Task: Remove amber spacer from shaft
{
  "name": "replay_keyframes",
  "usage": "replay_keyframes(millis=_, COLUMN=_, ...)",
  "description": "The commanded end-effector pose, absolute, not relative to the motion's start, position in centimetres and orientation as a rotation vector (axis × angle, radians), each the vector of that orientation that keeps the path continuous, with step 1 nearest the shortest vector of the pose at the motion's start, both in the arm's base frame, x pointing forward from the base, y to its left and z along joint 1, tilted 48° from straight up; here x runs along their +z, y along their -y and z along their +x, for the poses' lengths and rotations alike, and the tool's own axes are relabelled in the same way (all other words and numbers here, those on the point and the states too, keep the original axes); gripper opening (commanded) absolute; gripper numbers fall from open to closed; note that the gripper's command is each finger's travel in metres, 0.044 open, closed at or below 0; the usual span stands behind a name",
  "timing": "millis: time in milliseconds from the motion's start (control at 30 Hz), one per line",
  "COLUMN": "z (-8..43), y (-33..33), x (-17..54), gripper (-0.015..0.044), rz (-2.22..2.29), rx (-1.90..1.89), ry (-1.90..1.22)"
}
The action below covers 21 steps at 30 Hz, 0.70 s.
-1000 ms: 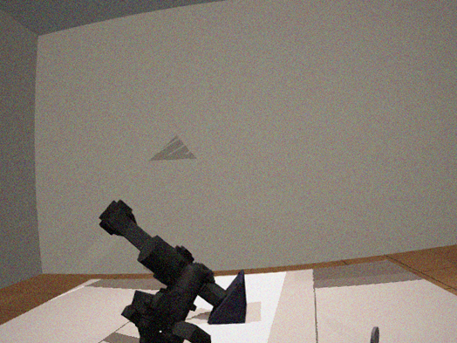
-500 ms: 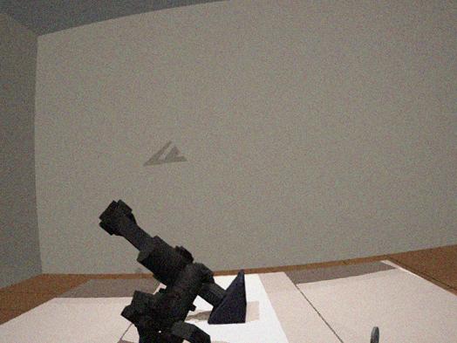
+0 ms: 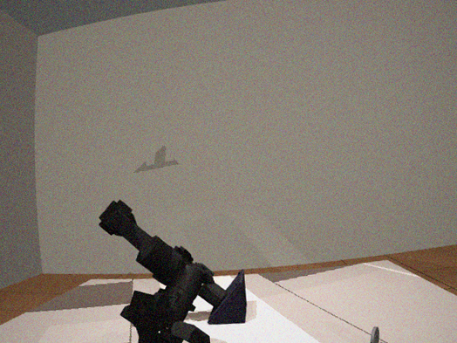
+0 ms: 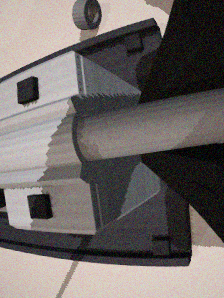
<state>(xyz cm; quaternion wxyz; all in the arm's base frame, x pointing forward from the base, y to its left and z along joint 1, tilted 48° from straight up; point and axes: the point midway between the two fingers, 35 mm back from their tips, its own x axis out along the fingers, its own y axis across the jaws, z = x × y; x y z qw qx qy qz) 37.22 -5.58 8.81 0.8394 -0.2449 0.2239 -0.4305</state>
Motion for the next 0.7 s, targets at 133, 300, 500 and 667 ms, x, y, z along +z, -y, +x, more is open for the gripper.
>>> replay_keyframes(millis=133, z=37.40, y=5.69, x=8.99, gripper=0.0000, rz=-0.515, rx=-0.914, ry=-0.470)
replay_keyframes(millis=300, z=37.43, y=5.71, x=9.00, gripper=0.0000, rz=-0.515, rx=-0.914, ry=-0.470)
replay_keyframes(millis=500, z=37.47, y=5.73, x=9.02, gripper=0.0000, rz=-0.515, rx=-0.914, ry=-0.470)
replay_keyframes(millis=667, z=37.52, y=5.76, x=9.05, gripper=0.0000, rz=-0.515, rx=-0.914, ry=-0.470)
